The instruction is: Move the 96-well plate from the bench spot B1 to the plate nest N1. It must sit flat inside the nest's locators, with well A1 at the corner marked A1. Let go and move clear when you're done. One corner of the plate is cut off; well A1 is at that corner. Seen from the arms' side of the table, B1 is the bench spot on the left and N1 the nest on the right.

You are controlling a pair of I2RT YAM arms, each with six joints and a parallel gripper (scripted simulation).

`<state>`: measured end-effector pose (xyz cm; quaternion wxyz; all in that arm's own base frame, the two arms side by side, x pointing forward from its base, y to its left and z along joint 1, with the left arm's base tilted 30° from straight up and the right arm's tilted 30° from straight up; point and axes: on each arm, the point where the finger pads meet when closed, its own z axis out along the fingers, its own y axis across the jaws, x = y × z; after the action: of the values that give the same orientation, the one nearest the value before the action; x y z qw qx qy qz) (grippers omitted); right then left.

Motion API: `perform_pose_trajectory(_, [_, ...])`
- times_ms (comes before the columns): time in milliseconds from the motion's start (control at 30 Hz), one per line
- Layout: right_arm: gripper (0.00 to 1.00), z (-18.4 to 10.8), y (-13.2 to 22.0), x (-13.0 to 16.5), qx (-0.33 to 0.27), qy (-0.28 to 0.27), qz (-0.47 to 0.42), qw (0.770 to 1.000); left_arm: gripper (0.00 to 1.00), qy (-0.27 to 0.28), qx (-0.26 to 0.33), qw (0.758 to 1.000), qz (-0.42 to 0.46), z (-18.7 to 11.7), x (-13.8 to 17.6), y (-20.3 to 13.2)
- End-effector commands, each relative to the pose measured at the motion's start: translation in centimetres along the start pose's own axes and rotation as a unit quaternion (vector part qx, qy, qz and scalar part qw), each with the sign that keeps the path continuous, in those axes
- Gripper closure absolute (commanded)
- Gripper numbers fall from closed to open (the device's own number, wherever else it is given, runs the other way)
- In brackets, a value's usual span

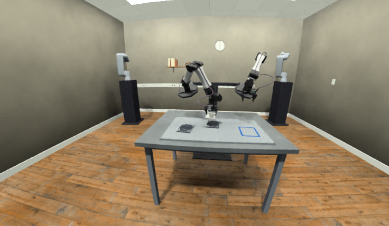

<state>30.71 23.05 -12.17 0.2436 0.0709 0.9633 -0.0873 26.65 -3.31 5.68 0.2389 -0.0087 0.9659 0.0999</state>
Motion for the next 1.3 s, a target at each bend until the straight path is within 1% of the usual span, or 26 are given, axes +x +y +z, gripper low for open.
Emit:
perform_pose_trajectory(0, [1.00,-0.4,-0.4,-1.3,-0.013,-0.003,0.003,1.000,0.00,-0.001,0.001,1.000,0.001,-0.1,-0.1,0.1])
perform_pose_trajectory(433, [1.00,-0.3,-3.9,-3.8,-0.013,-0.005,0.002,1.000,0.00,-0.001,0.001,1.000,0.001,-0.1,-0.1,0.1])
perform_pose_trajectory(500, [1.00,-0.3,-3.9,-3.8,-0.013,-0.005,0.002,1.000,0.00,-0.001,0.001,1.000,0.001,-0.1,-0.1,0.1])
perform_pose_trajectory(1267, [1.00,-0.3,-9.6,-8.0,-0.011,-0.007,0.000,1.000,0.00,-0.001,0.001,1.000,0.001,-0.1,-0.1,0.1])
